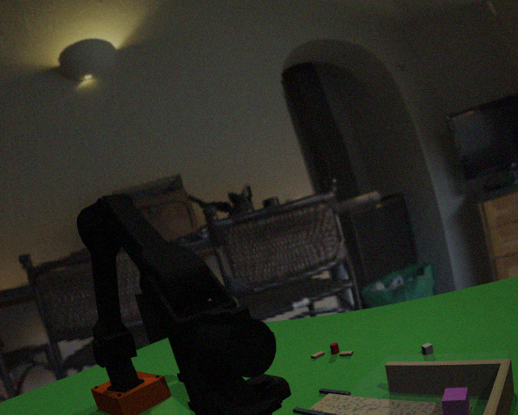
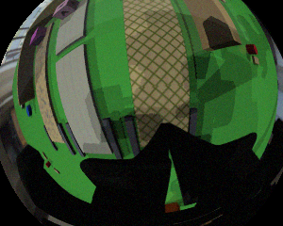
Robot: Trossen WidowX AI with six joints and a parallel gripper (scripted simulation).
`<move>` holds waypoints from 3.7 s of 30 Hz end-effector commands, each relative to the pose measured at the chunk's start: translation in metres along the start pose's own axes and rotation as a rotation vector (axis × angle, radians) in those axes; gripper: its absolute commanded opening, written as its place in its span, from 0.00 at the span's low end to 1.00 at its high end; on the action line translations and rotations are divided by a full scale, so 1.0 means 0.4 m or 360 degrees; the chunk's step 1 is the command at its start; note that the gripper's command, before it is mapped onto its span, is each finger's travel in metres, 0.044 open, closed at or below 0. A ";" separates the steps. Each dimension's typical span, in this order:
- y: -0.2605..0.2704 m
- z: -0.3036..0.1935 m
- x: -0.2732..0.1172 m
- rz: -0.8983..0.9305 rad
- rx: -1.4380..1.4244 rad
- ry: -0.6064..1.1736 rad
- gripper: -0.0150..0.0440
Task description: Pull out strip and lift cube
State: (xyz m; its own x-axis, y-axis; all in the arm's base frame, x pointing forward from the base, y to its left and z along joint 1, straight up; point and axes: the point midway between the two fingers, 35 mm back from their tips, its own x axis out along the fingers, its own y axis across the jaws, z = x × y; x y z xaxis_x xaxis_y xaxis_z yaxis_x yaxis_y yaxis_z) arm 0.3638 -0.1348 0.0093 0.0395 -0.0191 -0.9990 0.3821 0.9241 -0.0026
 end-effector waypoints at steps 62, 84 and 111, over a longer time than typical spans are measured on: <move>0.001 -0.003 0.030 0.0000 0.0008 0.0008 0.25; -0.001 -0.081 0.033 0.0000 0.0007 0.0012 0.25; -0.003 -0.183 0.038 0.0000 0.0007 0.0018 0.25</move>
State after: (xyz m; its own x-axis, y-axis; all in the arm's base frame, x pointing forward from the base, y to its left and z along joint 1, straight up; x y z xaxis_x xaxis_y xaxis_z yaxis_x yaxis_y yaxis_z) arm 0.3077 -0.1127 -0.0040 0.0520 -0.0235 -0.9984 0.3821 0.9241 -0.0019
